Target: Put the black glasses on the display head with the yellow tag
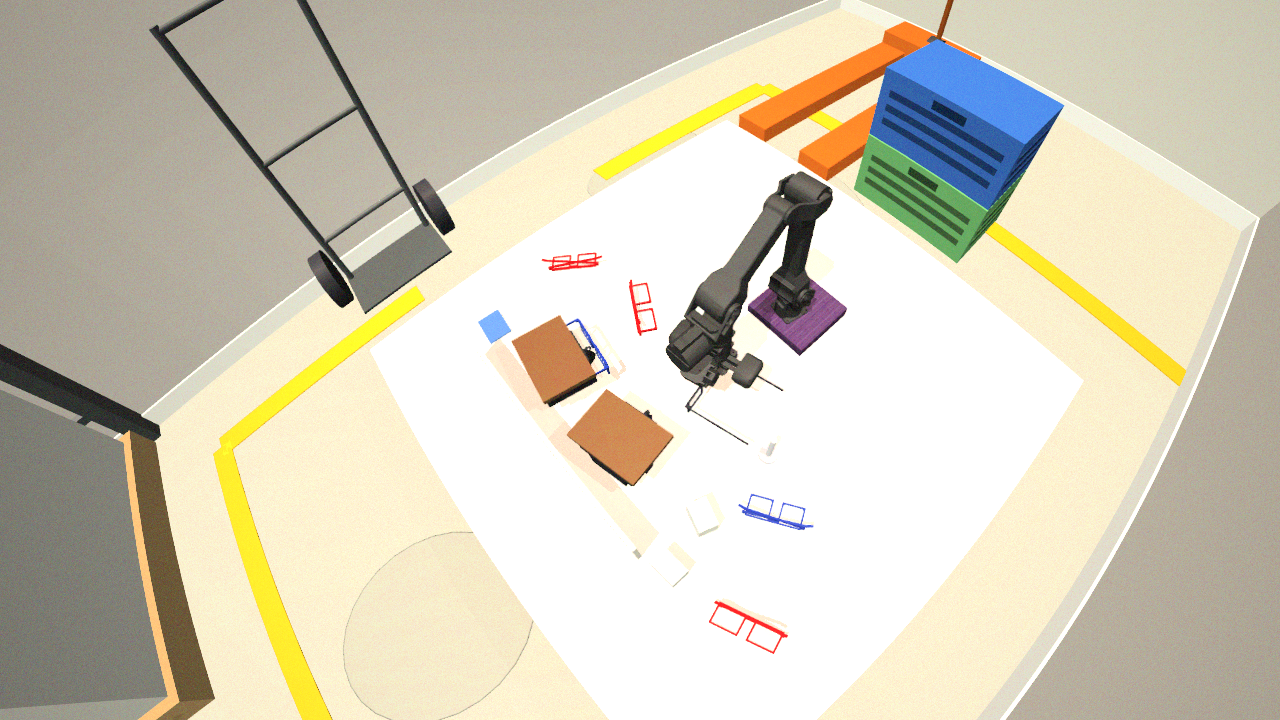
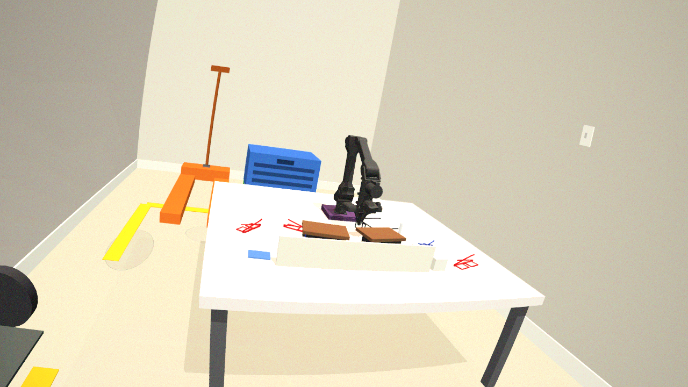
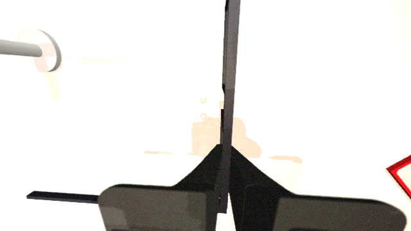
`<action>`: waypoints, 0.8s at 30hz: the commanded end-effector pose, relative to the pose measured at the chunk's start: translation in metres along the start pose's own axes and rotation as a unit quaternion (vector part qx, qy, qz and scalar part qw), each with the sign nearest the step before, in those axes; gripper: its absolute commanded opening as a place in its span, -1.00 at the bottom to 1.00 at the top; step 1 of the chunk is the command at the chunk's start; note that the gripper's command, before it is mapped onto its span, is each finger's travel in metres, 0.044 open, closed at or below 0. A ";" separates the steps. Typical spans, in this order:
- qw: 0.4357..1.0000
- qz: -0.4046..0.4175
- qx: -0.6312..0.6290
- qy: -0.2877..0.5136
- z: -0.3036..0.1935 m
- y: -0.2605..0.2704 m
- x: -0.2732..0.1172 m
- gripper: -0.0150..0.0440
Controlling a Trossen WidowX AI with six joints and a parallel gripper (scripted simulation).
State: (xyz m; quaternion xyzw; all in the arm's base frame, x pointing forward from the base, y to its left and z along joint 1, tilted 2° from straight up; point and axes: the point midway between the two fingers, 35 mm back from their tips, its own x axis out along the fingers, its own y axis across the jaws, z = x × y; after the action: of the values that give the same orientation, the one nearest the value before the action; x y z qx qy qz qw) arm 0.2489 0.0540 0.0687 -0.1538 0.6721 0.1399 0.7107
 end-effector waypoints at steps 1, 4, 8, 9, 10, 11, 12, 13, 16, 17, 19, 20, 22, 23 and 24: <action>1.000 0.002 -0.002 0.003 -0.001 0.001 0.006 -0.49; 1.000 0.002 -0.002 0.003 -0.002 0.001 0.008 -0.49; 1.000 0.002 -0.002 0.003 -0.002 0.001 0.011 -0.49; 1.000 0.002 -0.002 0.003 -0.002 0.001 0.012 -0.49; 1.000 0.002 -0.002 0.003 -0.002 0.001 0.013 -0.49; 1.000 0.002 -0.002 0.003 -0.002 0.001 0.014 -0.49; 1.000 0.002 -0.002 0.003 -0.002 0.001 0.014 -0.49; 1.000 0.002 -0.002 0.003 -0.003 0.001 0.015 -0.49; 1.000 0.002 -0.002 0.003 -0.003 0.001 0.017 -0.49; 1.000 0.002 -0.002 0.003 -0.003 0.001 0.018 -0.49; 1.000 0.002 -0.002 0.003 -0.003 0.001 0.020 -0.49; 1.000 0.002 -0.002 0.003 -0.004 0.001 0.021 -0.49; 1.000 0.002 -0.002 0.003 -0.004 0.001 0.022 -0.49; 1.000 0.002 -0.002 0.003 -0.004 0.001 0.023 -0.49; 1.000 0.002 -0.002 0.003 -0.004 0.001 0.024 -0.49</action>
State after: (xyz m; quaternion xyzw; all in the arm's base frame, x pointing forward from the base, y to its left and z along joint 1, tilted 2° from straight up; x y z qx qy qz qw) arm 0.2475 0.0533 0.0495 -0.1538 0.6722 0.1399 0.7106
